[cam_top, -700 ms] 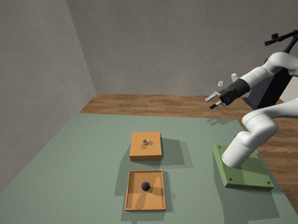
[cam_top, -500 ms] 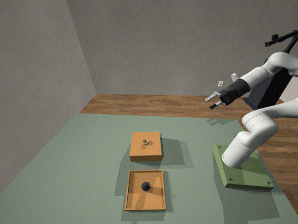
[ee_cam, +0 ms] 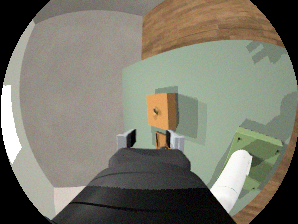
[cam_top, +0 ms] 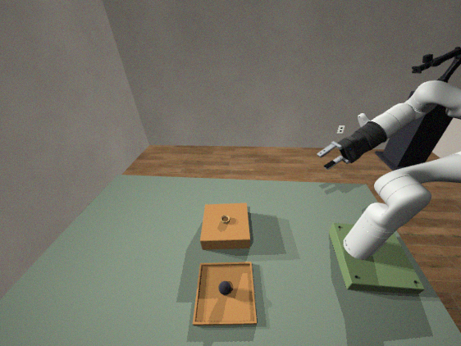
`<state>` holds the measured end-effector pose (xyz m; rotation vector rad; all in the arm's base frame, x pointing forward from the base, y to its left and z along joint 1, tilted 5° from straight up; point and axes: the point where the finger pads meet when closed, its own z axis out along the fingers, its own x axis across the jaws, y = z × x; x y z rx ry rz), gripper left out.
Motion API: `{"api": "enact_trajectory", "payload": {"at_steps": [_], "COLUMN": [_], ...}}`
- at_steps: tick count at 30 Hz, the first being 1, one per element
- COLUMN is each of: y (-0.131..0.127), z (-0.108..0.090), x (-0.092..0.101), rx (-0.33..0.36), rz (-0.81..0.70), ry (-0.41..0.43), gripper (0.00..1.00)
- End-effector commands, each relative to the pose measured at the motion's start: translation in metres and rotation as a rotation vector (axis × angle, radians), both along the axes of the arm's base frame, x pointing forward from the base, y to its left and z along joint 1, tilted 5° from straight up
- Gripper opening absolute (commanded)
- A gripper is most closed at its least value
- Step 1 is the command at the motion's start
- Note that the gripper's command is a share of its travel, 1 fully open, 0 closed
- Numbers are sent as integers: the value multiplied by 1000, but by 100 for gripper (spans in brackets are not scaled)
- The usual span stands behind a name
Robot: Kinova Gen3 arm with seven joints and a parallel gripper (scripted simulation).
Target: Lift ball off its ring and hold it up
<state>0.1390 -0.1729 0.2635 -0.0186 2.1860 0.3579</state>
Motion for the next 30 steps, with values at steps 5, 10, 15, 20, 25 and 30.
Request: {"api": "enact_trajectory", "payload": {"at_steps": [5,10,15,20,25,30], "y": [0,-1,-1,-2,-3,-3], "z": [0,-2,-3,-7,-12,-17], "x": [1,4,7,15,26,35], "rx": [1,5,9,17,28,35], "rz": [5,19,32,66,114,150], "ry": [1,6,10,21,39,53], "gripper": [100,100,100,100,100,100]}}
